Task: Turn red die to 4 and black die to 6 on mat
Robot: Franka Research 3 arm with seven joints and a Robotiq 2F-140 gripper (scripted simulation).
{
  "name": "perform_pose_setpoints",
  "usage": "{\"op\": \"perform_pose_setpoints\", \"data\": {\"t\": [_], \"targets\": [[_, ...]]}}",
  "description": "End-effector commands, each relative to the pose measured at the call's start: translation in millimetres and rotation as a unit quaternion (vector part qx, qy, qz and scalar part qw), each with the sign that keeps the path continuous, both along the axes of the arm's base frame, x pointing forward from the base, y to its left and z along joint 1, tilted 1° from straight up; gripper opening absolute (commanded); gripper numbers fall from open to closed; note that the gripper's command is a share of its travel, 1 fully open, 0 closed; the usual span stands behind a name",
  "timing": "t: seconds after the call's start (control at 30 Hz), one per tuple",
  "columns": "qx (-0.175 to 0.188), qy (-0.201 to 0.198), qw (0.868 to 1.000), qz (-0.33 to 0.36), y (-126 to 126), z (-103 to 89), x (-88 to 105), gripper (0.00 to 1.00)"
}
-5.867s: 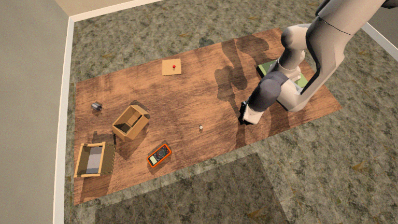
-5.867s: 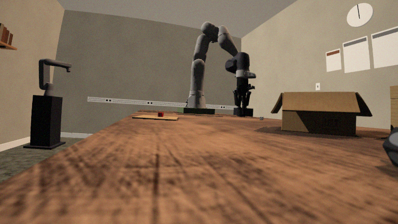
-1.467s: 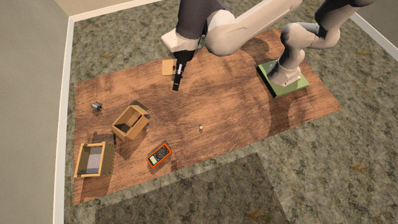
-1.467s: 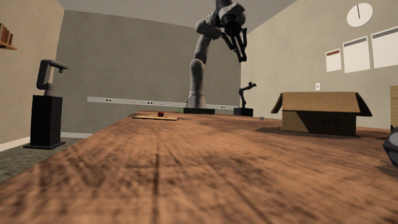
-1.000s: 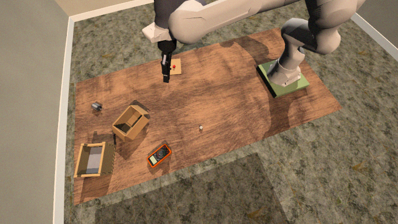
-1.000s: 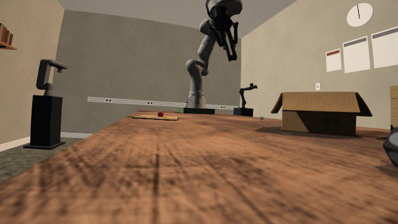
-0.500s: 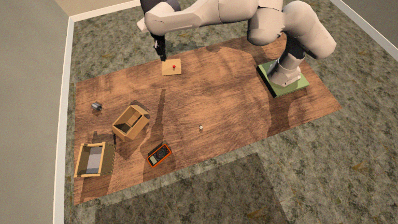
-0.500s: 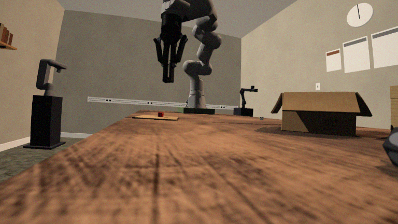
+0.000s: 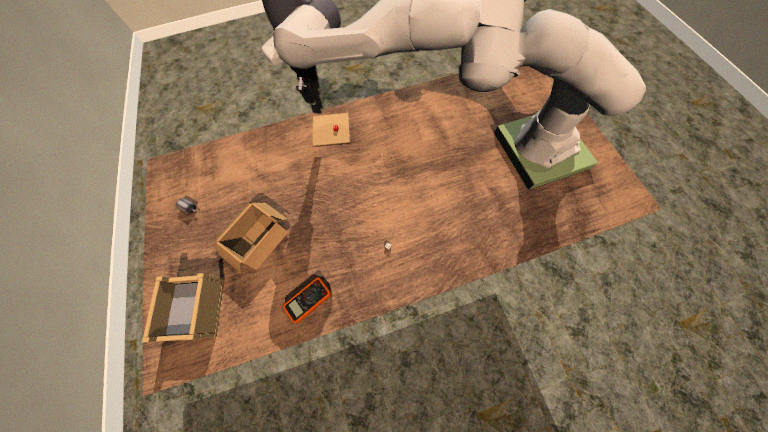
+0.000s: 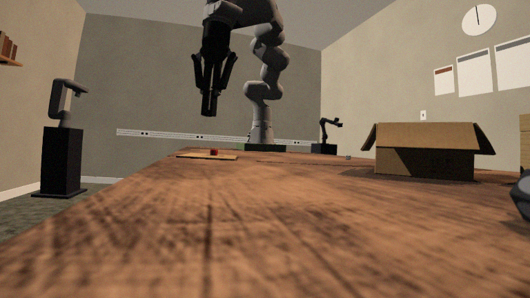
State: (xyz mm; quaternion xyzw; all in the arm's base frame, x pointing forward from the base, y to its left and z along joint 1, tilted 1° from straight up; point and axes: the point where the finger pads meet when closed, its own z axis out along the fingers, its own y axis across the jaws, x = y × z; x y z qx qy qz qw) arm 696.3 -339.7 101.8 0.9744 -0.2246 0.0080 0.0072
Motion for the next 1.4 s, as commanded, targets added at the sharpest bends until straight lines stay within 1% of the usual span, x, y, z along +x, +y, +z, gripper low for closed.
{"op": "perform_pose_setpoints", "data": {"t": [0.0, 0.2, 0.33, 0.53, 0.6, 0.87, 1.03, 1.1, 1.37], "targets": [[0.004, 0.005, 1.0, -0.001, 3, -1.8, -2.6, 0.16], [0.004, 0.005, 1.0, -0.001, 3, -2.4, -2.5, 0.16], [0.004, 0.006, 1.0, -0.001, 3, -7.9, -2.5, 0.16], [0.004, 0.006, 1.0, -0.001, 2, -30.1, -2.2, 0.16], [0.004, 0.006, 1.0, -0.001, 2, -30.1, -2.2, 0.16], [0.004, 0.006, 1.0, -0.001, 2, -68.7, -1.8, 0.16], [0.004, 0.006, 1.0, -0.001, 1, -86.7, -1.6, 0.16], [0.004, 0.006, 1.0, -0.001, 1, -91.5, -1.5, 0.16], [0.004, 0.006, 1.0, -0.001, 1, -97.5, -1.4, 0.16]]}}
